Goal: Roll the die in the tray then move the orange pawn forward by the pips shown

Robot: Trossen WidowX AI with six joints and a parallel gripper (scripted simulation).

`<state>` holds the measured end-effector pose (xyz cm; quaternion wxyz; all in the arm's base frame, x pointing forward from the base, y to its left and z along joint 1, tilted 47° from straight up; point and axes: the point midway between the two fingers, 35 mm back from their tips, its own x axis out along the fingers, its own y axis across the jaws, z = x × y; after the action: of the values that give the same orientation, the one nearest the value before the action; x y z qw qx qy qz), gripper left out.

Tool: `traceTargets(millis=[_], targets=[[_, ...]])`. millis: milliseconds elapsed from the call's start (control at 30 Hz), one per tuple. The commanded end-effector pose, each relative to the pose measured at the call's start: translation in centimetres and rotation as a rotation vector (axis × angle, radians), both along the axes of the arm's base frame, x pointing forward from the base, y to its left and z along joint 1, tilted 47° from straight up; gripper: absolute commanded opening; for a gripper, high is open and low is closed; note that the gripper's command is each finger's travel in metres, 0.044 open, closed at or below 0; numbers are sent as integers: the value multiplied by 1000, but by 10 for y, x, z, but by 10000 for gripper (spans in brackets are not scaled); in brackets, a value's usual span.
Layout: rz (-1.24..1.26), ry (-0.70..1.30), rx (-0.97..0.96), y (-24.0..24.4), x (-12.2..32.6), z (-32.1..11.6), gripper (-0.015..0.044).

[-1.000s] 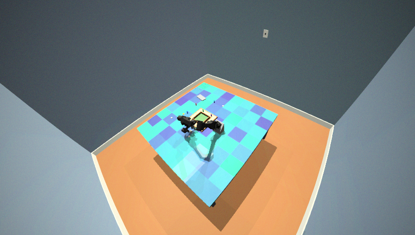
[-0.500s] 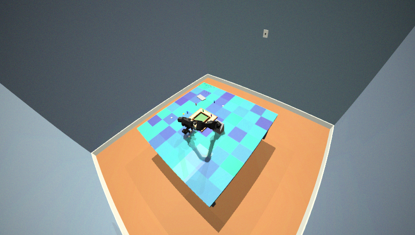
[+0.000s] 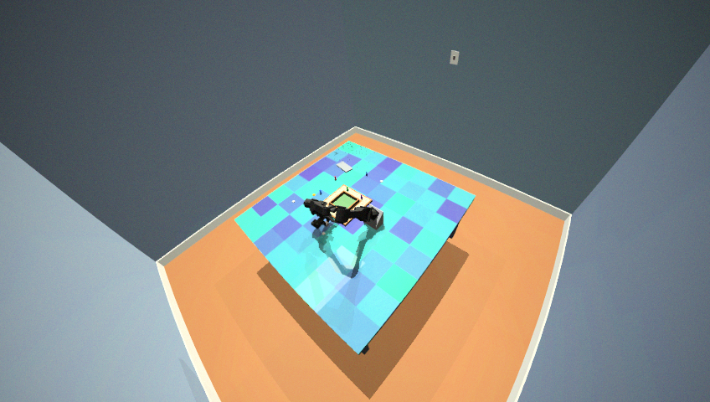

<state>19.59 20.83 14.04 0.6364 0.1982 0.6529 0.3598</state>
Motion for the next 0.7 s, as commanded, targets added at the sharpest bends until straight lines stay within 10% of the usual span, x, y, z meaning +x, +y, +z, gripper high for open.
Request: traceTargets(millis=[0, 667], targets=[[-4, -10, -6, -14, 9, 11, 0], [-5, -4, 3, -86, 15, 73, 0]])
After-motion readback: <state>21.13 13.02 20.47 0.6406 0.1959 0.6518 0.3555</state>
